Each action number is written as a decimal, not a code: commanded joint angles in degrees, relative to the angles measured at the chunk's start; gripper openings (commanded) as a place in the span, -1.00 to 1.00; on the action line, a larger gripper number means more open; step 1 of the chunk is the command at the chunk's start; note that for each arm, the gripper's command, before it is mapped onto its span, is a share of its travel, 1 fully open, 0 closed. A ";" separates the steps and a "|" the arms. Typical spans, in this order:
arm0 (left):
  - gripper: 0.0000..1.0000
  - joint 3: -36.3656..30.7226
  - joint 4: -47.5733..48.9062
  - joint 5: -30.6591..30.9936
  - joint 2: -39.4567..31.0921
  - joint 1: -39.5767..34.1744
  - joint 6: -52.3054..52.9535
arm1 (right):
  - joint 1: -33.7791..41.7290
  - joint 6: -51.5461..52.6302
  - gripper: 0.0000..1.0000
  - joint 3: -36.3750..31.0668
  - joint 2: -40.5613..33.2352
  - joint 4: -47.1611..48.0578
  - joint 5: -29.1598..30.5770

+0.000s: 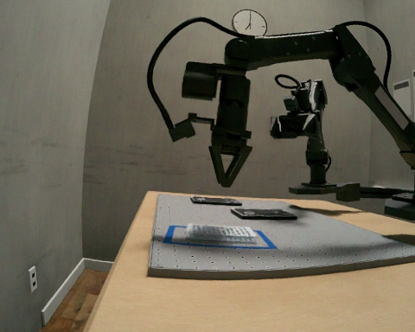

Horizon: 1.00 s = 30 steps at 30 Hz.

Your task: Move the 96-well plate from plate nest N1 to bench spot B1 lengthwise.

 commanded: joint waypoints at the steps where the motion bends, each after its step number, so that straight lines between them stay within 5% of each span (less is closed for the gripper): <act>1: 1.00 -0.74 2.83 -0.97 -2.37 0.55 0.61 | 0.35 0.07 1.00 -0.09 0.00 0.19 0.11; 16: 1.00 -35.97 32.14 -4.68 -25.40 -1.09 3.25 | 0.35 0.07 1.00 -0.09 0.00 0.19 0.11; 30: 1.00 -54.77 47.82 -5.98 -37.06 -1.50 5.46 | 0.35 0.07 1.00 -0.09 0.00 0.19 0.11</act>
